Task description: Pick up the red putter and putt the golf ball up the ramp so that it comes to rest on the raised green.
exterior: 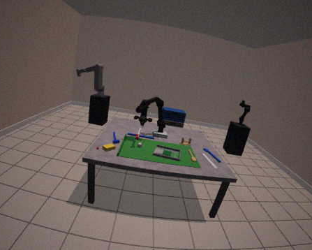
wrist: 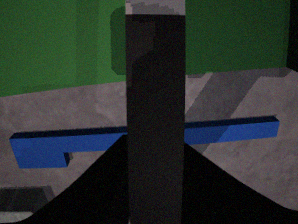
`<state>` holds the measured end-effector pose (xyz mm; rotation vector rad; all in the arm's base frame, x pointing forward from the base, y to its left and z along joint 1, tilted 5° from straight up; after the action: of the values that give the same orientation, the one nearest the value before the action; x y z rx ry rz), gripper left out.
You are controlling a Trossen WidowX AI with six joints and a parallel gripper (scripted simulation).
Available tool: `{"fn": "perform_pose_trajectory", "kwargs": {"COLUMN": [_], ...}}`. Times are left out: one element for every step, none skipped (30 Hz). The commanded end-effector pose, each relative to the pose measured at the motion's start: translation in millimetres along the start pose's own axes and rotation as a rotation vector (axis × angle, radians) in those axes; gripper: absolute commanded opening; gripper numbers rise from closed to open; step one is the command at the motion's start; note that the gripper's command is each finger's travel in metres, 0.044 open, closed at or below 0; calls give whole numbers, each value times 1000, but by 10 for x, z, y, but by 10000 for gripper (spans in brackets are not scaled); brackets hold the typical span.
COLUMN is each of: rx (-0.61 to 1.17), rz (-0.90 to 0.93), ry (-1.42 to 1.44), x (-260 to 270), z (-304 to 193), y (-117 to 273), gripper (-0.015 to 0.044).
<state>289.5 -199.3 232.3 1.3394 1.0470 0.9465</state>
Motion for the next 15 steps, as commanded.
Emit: {"fn": "perform_pose_trajectory", "kwargs": {"rx": [0,0,0,0,0,0,0,0,0,0,0,0,0,0,0], "rz": [-14,-14,-14,-14,-14,-14,-14,-14,-15,-15,-15,-15,-15,-15,-15], "ry": [-94,-94,-94,-94,-94,-94,-94,-94,-94,-94,-94,-94,-94,-94,-94], "x": [-193,-193,-193,-193,-193,-193,-194,-194,-195,-196,-196,-197,-197,-197,-197], "z": [-27,-27,-27,-27,-27,-27,-26,-25,-23,-22,-21,-20,-20,-20,-21], "y": [29,29,29,29,29,22,10,-8,-33,-61,-94,-129,-166,-204,-242], "gripper": [0,0,0,0,0,0,0,0,0,0,0,0,0,0,0]}}
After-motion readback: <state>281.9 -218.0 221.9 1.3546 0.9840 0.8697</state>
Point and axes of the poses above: the point midway between the two fingers, 35 mm back from their tips, its own y axis back along the fingers, its own x axis across the jaws, z = x × y, the point moved 10 cm from there along y, back along the fingers, and after that the axes turned 15 degrees about -y, right-handed, at the moved point
